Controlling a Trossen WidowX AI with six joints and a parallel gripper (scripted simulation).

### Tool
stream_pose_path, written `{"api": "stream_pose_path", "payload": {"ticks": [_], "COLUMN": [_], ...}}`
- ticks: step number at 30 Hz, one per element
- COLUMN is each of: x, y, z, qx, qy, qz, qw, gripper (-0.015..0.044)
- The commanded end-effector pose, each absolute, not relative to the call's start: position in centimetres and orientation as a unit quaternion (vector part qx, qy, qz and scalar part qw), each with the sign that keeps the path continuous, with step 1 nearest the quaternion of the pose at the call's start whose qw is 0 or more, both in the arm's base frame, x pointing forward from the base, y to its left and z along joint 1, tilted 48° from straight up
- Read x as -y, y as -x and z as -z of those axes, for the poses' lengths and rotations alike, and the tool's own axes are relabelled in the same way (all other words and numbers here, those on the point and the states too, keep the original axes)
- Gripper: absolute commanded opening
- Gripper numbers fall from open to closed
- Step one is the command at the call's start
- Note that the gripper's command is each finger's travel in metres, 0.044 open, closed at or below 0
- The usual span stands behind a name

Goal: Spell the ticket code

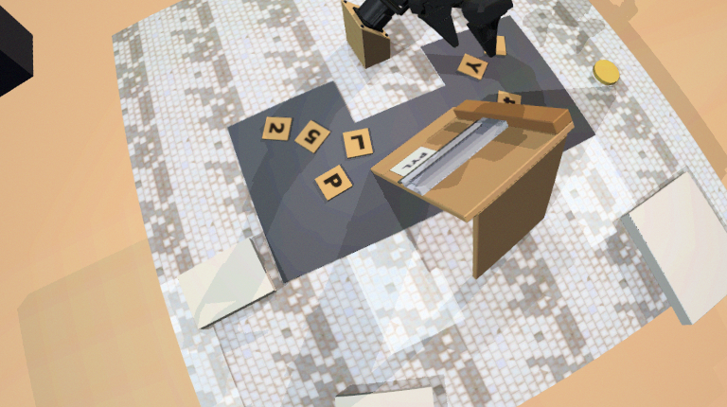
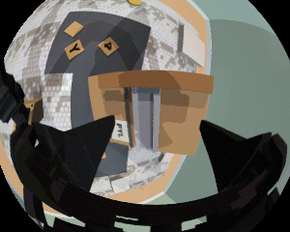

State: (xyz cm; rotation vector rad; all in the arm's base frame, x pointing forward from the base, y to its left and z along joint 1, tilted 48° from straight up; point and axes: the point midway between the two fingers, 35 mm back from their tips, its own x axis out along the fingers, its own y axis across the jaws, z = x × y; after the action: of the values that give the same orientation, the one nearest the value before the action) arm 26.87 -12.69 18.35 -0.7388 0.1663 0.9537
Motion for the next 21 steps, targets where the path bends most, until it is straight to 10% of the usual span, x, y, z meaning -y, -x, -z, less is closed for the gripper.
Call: {"api": "stream_pose_path", "payload": {"ticks": [1,21], "x": [12.7,13.1], "y": [-26.8,-22.2], "z": [-18.4,-13.7], "qx": [-0.078,-0.031], "qy": [0.351,0.361], "qz": [-0.45,-0.328], "qw": [0.817,0.873], "gripper": [0.044,0.044]}}
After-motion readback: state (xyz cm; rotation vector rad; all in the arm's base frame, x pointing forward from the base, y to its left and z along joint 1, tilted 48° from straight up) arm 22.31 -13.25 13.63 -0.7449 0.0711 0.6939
